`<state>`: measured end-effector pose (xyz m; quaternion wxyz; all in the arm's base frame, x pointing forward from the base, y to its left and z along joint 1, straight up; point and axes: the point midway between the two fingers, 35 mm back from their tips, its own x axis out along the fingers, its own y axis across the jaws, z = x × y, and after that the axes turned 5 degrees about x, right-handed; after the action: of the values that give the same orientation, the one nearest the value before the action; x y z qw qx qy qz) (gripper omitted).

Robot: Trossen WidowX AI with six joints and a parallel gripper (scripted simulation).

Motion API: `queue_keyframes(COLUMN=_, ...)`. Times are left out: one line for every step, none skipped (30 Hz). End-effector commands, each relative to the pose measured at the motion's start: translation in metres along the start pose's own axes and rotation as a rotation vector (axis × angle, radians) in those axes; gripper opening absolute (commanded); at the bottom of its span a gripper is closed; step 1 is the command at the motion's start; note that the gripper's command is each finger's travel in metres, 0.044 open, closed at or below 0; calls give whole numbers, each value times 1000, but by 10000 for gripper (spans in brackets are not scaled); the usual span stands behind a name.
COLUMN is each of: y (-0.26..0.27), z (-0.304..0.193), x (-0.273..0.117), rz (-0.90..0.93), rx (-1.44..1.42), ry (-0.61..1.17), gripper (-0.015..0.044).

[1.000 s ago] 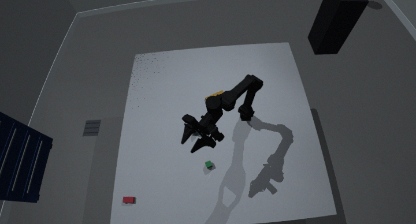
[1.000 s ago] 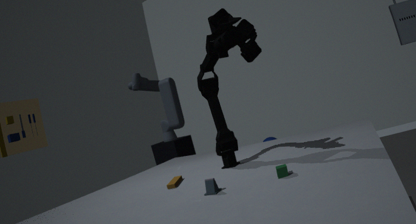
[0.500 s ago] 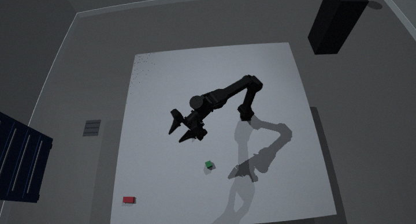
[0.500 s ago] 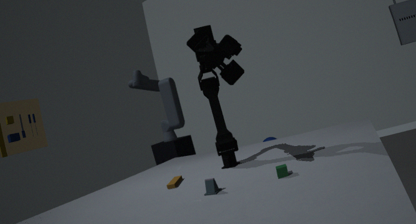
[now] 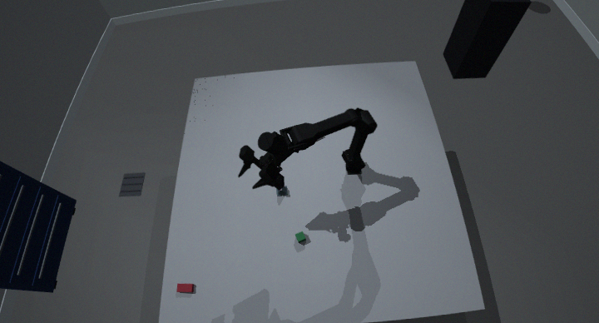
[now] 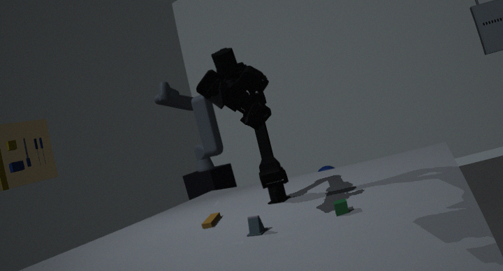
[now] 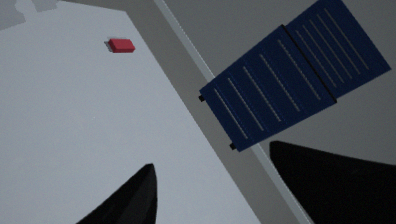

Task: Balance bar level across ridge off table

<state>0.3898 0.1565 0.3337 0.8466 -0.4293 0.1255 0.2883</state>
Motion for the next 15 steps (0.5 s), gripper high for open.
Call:
queue_keyframes(y=-1, z=-35, x=6, rz=19, rx=37, ry=97, gripper=315)
queue_keyframes(y=-2, z=-43, x=6, rz=23, rx=45, ry=117, gripper=315)
queue_keyframes(y=-2, z=-51, x=7, rz=26, rx=54, ry=138, gripper=315)
queue_keyframes(y=-3, z=-59, x=7, rz=29, rx=63, ry=158, gripper=315)
queue_keyframes(y=-3, z=-66, x=7, rz=32, rx=71, ry=179, gripper=315)
queue_keyframes(y=-4, z=-74, x=6, rz=36, rx=80, ry=199, gripper=315)
queue_keyframes(y=-4, z=-82, x=6, rz=39, rx=90, ry=219, gripper=315)
queue_keyframes(y=-4, z=-90, x=6, rz=43, rx=99, ry=239, gripper=315)
queue_keyframes(y=-4, z=-97, x=5, rz=47, rx=109, ry=259, gripper=315)
queue_keyframes(y=-4, z=-105, x=4, rz=50, rx=118, ry=278, gripper=315)
queue_keyframes(y=-4, z=-112, x=3, rz=54, rx=128, ry=298, gripper=315)
queue_keyframes(y=-4, z=-120, x=2, rz=58, rx=138, ry=318, gripper=315)
queue_keyframes(y=-4, z=-127, x=1, rz=62, rx=149, ry=337, gripper=315)
queue_keyframes(y=-4, z=-135, x=0, rz=66, rx=159, ry=356, gripper=315)
queue_keyframes(y=-3, z=-142, x=-1, rz=71, rx=170, ry=375, gripper=315)
